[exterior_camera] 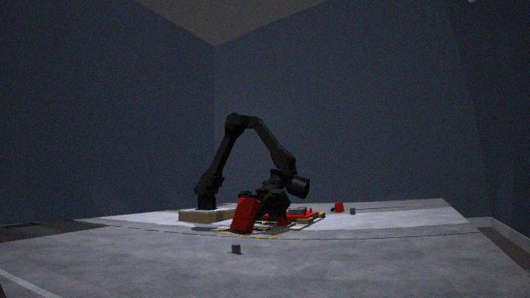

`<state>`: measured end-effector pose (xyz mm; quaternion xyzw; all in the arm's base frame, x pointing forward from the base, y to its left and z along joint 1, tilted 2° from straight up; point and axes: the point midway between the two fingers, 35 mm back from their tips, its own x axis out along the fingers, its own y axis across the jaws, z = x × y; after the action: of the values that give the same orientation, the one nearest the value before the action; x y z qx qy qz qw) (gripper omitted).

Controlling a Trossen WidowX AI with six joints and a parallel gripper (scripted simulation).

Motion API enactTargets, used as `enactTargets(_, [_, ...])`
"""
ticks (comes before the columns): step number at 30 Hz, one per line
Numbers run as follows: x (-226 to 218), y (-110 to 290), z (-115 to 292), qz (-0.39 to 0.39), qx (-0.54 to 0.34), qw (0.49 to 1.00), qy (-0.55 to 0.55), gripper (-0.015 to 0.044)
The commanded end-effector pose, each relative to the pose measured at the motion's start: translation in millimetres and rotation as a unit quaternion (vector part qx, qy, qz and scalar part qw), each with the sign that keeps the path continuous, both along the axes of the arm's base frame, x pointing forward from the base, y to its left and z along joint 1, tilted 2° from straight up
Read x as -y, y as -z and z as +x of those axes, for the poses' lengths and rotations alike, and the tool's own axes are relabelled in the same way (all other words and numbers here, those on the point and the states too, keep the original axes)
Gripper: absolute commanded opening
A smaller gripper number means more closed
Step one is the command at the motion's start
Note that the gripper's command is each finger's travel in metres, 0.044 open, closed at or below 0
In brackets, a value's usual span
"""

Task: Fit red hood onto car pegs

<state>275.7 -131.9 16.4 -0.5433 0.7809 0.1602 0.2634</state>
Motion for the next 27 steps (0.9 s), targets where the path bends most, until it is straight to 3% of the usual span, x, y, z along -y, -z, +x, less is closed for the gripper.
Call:
enactTargets(1, [-1.3, 4.7, -1.5, 0.007, -0.005, 1.000, 0.002, 0.0000])
enactTargets(4, [1.0, -0.6, -0.5, 0.000, 0.003, 1.000, 0.003, 0.0000])
enactTargets(21, [-0.1, 0.1, 0.0, 0.000, -0.001, 1.000, 0.000, 0.0440])
enactTargets(27, [-13.2, -16.7, 9.5, 0.006, -0.008, 1.000, -0.012, 0.0440])
